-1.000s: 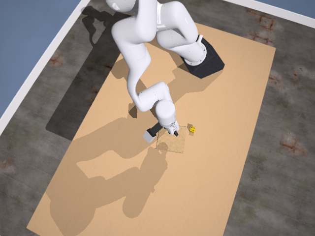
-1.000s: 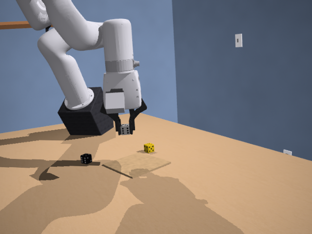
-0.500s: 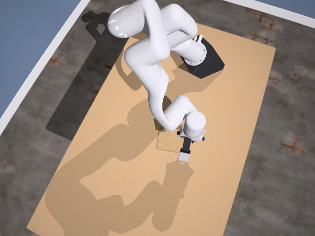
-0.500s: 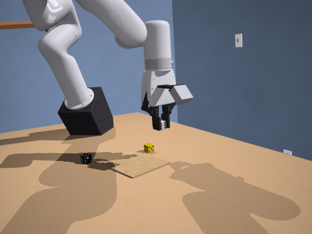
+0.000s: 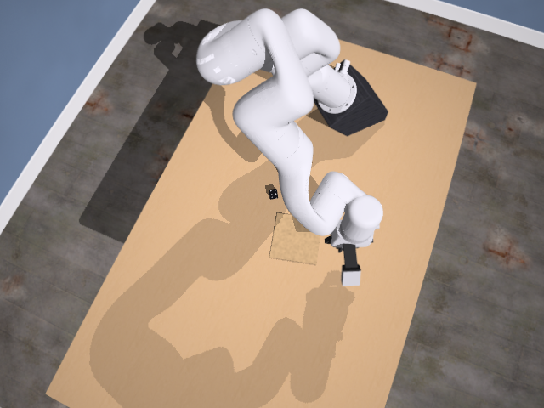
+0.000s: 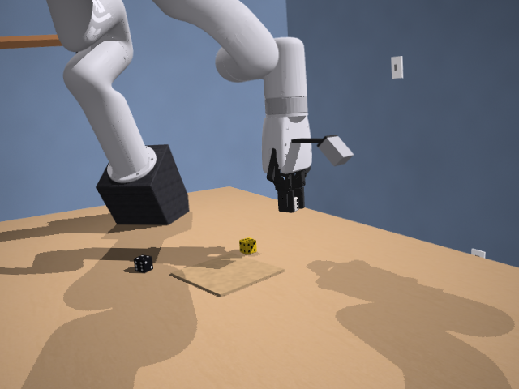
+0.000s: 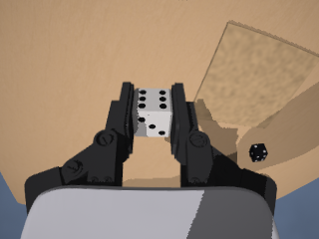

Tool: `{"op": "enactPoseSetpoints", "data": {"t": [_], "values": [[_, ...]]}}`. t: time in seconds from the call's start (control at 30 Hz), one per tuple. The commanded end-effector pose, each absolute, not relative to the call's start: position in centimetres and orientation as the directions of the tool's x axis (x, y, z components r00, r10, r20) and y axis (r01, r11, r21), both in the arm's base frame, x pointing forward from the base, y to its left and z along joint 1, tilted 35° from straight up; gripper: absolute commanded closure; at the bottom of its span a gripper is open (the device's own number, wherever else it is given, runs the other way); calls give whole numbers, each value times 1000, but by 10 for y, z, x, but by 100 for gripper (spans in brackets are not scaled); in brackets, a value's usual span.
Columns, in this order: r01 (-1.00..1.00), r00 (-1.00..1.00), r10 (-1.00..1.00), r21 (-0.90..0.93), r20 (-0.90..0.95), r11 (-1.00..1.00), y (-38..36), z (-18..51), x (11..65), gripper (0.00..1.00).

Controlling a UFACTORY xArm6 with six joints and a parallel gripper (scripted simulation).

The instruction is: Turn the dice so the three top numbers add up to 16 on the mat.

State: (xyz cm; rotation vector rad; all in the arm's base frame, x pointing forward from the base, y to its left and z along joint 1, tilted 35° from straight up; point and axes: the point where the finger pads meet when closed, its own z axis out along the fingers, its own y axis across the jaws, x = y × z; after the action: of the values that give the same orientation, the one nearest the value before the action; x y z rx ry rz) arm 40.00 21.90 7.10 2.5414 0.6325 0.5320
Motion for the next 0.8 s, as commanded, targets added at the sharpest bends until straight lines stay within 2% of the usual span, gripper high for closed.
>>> {"op": "enactPoseSetpoints", "data": {"t": [0.0,0.3,0.77], "values": [[335,799,529,521,285,-785,220,72,401,79],[336,695,579,519,426,-786,220,72,399,79],[335,394,619,521,679,-785,217,70,396,79]]}}
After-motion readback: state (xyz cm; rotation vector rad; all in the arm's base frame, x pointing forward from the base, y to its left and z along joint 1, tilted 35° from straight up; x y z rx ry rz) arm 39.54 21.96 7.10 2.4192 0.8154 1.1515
